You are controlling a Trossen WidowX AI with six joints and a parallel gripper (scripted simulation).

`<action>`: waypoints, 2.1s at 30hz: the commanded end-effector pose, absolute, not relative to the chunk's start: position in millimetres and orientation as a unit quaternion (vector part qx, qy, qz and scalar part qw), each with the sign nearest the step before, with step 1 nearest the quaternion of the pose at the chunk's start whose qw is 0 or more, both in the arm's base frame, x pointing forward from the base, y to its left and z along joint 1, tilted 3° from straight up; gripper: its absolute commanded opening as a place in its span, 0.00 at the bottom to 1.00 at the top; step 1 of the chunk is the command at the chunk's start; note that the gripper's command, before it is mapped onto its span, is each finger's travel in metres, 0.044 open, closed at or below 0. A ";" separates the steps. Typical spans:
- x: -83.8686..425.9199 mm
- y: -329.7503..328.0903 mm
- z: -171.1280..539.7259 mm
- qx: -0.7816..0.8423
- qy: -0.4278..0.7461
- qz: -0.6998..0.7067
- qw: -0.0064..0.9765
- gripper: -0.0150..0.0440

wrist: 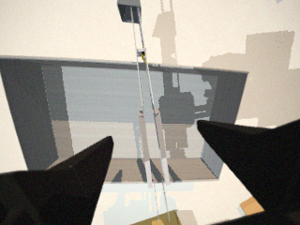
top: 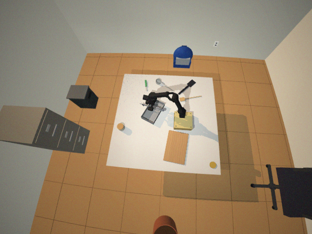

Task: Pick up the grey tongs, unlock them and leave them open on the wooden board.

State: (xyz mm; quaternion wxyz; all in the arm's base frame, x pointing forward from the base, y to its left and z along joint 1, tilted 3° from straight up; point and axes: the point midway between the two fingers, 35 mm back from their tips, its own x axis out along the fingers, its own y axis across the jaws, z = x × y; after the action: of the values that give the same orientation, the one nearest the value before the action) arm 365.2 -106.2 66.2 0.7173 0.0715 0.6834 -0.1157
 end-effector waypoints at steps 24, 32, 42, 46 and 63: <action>362.6 -109.1 16.5 0.070 0.691 -0.116 0.710 1.00; 361.6 -109.7 3.9 0.070 0.691 -0.116 0.710 1.00; 361.5 -109.7 2.9 0.070 0.691 -0.115 0.710 1.00; 363.9 -109.5 6.8 0.072 0.687 -0.116 0.714 0.87; 363.9 -109.5 6.8 0.072 0.687 -0.116 0.714 0.38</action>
State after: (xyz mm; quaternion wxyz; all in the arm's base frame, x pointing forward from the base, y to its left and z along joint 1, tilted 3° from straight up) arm 363.9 -109.2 6.7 0.7141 0.0724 0.6867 -0.1153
